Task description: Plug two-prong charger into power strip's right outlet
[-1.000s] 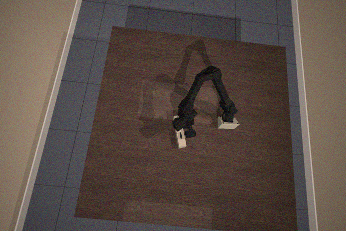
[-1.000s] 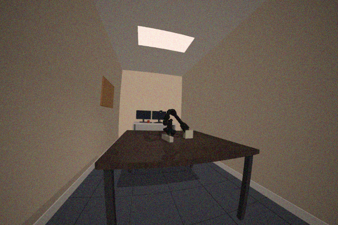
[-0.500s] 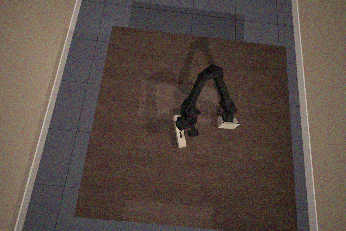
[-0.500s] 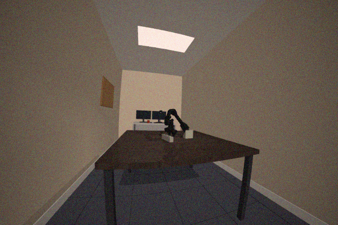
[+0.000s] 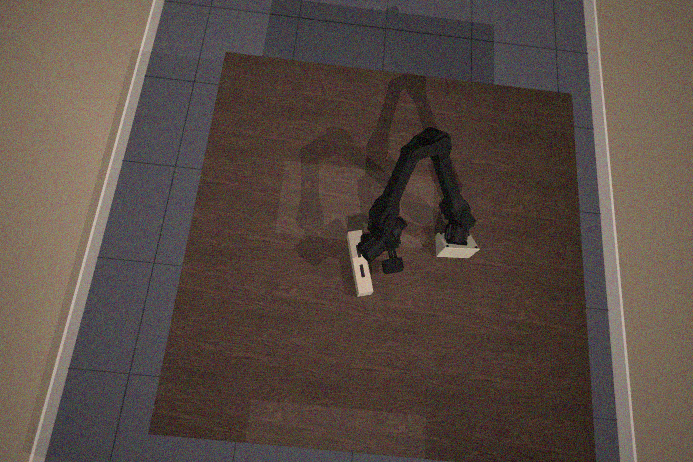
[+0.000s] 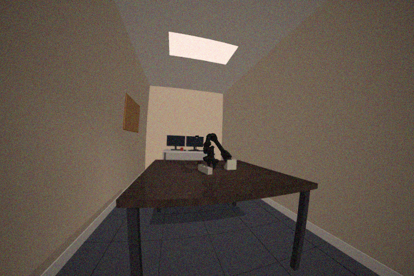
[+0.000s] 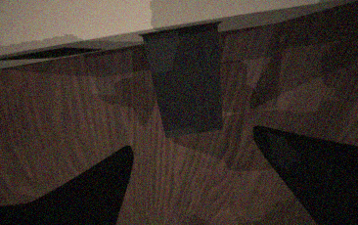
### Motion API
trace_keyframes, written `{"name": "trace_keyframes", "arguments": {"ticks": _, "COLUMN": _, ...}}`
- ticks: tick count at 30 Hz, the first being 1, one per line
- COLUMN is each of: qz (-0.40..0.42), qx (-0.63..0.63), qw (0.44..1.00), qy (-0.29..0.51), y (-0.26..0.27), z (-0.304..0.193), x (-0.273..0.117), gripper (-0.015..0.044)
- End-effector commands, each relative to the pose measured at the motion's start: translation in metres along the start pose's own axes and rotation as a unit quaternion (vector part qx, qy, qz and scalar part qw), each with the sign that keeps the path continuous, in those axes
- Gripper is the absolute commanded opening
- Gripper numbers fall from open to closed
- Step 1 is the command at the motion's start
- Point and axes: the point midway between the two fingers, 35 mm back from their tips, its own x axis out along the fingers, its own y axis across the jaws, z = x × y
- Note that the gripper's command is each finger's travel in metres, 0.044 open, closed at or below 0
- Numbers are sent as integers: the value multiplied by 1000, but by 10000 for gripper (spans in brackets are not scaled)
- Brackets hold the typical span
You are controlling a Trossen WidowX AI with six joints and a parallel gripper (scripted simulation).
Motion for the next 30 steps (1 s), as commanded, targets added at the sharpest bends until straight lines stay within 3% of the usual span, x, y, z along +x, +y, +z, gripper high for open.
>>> {"name": "trace_keyframes", "arguments": {"ticks": 1, "qz": 1, "qx": 1, "qw": 1000, "qy": 3, "y": 0, "z": -7, "x": 2, "gripper": 440}}
{"name": "trace_keyframes", "arguments": {"ticks": 17, "qz": -1, "qx": -1, "qw": 1000, "qy": -6, "y": 0, "z": -19, "x": 1, "gripper": 440}}
{"name": "trace_keyframes", "arguments": {"ticks": 25, "qz": -2, "qx": -1, "qw": 962, "qy": -273, "y": 1, "z": -6, "x": -67, "gripper": 440}}
{"name": "trace_keyframes", "arguments": {"ticks": 30, "qz": -1, "qx": 1, "qw": 955, "qy": -296, "y": 1, "z": -6, "x": -74, "gripper": 440}}
